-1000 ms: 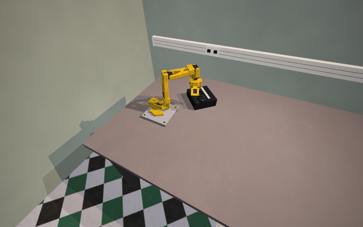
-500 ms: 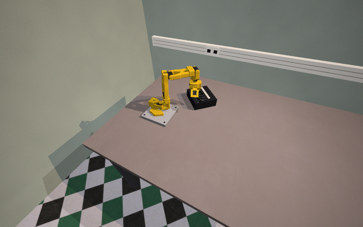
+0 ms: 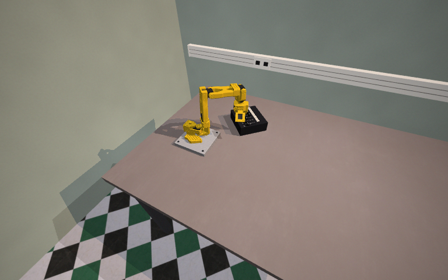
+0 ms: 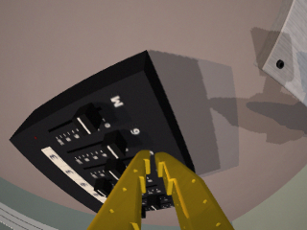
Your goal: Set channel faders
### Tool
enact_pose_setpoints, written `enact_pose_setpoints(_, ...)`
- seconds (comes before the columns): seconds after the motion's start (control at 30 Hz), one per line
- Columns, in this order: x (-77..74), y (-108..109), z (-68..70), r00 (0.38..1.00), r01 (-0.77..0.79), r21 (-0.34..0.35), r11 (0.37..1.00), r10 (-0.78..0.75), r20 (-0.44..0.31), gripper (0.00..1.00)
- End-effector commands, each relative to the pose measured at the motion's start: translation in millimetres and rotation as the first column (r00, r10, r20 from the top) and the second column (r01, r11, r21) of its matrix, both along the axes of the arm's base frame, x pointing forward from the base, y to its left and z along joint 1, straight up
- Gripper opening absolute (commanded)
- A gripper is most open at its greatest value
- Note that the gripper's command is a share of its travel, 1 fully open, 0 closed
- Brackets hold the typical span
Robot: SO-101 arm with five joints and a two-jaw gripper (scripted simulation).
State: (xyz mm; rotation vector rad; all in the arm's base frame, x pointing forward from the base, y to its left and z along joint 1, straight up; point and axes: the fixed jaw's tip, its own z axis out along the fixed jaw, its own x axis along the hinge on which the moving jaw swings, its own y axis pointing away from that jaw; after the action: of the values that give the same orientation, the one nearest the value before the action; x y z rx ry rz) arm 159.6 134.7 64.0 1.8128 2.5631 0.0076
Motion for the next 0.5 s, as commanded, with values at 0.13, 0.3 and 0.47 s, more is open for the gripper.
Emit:
enact_pose_setpoints(0.13, 0.4, -2.2, -2.0, 1.0, 0.003, -0.002, 1.0, -0.003, -0.004, 0.0)
enact_pose_setpoints(0.3, 1.1, -1.6, -3.6, 1.0, 0.004, -0.002, 1.0, -0.004, -0.004, 0.0)
enact_pose_setpoints(0.47, 1.6, -1.2, -4.9, 1.0, 0.004, -0.002, 1.0, -0.004, -0.004, 0.0)
